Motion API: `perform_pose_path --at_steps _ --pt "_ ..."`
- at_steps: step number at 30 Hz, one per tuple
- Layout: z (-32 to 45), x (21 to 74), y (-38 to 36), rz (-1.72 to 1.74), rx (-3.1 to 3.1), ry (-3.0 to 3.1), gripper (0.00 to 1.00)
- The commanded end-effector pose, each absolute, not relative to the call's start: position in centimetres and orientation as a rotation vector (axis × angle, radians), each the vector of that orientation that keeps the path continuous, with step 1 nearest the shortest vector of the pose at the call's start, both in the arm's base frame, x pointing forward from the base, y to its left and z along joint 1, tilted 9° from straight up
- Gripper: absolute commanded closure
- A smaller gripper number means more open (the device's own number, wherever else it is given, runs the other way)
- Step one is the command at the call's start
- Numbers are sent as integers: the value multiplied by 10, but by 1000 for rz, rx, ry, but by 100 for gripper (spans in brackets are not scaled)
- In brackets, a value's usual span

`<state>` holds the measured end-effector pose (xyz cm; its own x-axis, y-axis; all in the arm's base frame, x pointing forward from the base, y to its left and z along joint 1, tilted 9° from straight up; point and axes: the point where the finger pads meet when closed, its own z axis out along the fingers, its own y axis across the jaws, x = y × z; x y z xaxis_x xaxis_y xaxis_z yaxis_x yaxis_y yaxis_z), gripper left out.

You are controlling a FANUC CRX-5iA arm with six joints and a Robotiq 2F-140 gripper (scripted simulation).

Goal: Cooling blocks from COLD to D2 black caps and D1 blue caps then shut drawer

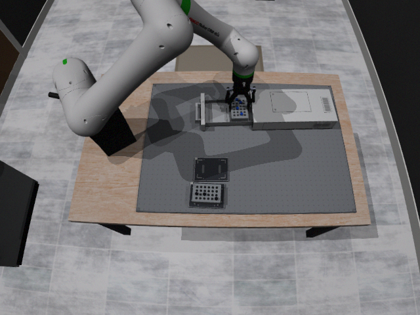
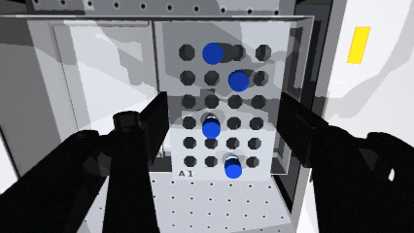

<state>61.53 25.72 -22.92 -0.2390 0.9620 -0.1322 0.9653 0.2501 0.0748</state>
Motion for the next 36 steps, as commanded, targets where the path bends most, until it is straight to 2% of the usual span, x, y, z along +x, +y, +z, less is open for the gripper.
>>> perform_pose_path --at_steps 1,36 --pt "-224 616 258 -30 1835 2360 90" --pt "-184 611 263 -30 1835 2360 90"
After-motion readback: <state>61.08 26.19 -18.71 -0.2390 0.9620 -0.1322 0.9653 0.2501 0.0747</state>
